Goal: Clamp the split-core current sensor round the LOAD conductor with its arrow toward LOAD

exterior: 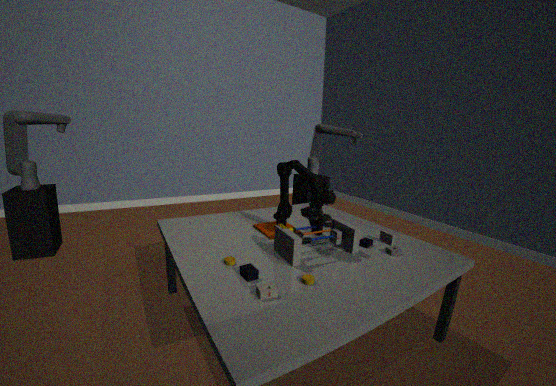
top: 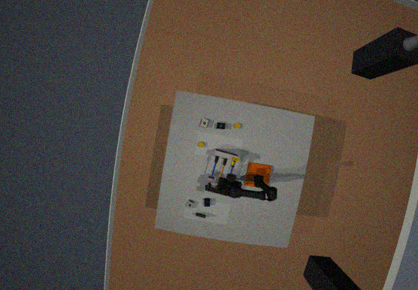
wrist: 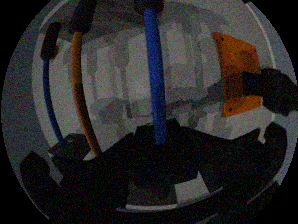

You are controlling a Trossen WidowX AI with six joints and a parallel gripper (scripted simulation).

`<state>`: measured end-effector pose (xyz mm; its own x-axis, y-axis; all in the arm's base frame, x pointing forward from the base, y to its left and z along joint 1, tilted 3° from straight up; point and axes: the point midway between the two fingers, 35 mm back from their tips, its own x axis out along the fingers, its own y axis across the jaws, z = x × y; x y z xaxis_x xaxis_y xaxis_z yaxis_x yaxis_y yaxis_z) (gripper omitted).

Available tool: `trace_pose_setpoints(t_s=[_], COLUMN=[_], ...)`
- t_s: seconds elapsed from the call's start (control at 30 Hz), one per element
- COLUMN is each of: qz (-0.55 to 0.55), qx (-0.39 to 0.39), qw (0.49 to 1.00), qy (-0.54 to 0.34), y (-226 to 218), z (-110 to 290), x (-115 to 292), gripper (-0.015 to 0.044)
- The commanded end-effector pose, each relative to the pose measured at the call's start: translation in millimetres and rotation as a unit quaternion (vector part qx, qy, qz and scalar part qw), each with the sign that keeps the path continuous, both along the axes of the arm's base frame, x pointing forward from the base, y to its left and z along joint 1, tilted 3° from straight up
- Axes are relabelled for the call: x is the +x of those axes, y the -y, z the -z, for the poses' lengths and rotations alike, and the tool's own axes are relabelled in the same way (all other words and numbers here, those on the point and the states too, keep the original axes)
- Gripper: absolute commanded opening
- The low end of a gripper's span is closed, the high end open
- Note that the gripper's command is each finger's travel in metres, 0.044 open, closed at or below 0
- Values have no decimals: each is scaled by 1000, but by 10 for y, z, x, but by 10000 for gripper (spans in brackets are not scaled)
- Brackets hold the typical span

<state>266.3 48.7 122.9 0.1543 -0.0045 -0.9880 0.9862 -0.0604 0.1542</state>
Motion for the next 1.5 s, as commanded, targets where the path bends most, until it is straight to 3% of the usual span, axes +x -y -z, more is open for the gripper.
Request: trace_pose_setpoints(t_s=[0.0, 0.13, 1.2, 1.4, 1.47], qz=[0, 0, 0, 0, 0], qx=[0, 0, 0, 0, 0], qw=[1000, 1000, 1000, 1000, 1000], qy=[0, 0, 0, 0, 0], y=[0, 0, 0, 0, 0], z=[-3, -3, -3, -3, -3], x=[1, 1, 1, 1, 1], gripper=[184, 277, 277, 435, 440])
